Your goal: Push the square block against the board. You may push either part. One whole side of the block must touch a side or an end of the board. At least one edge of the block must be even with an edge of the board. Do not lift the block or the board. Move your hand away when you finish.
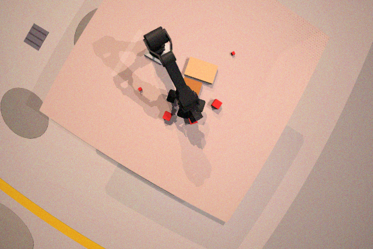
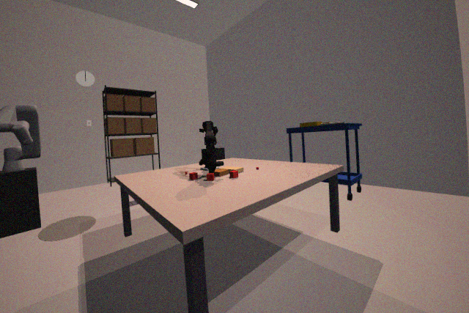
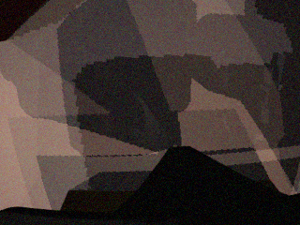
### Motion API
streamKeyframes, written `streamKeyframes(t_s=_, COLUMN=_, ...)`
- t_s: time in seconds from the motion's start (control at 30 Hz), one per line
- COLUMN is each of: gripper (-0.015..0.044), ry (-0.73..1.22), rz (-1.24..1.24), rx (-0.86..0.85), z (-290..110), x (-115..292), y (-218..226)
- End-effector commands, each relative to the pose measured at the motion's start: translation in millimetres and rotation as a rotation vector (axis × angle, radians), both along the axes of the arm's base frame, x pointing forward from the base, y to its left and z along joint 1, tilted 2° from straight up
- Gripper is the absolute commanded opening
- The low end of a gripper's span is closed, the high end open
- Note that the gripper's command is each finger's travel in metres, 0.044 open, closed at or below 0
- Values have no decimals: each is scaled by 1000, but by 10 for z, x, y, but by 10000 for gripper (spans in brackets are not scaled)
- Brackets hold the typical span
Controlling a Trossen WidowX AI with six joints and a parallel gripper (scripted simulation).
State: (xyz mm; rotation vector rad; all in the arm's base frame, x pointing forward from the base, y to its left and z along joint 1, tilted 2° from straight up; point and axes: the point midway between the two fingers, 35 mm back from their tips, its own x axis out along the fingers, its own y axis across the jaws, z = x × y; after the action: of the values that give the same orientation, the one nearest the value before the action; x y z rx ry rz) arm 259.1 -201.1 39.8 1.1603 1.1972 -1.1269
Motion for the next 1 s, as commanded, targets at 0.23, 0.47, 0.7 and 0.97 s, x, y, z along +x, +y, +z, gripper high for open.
streamKeyframes(t_s=0.23, gripper=0, ry=-4, rz=2, rx=-1, z=15, x=23, y=-190)
streamKeyframes(t_s=0.47, gripper=0, ry=-4, rz=2, rx=-2, z=16, x=28, y=-307)
streamKeyframes(t_s=0.7, gripper=0, ry=-4, rz=2, rx=-2, z=15, x=29, y=-406)
streamKeyframes(t_s=0.97, gripper=0, ry=-4, rz=3, rx=-2, z=550, x=-2, y=-348)
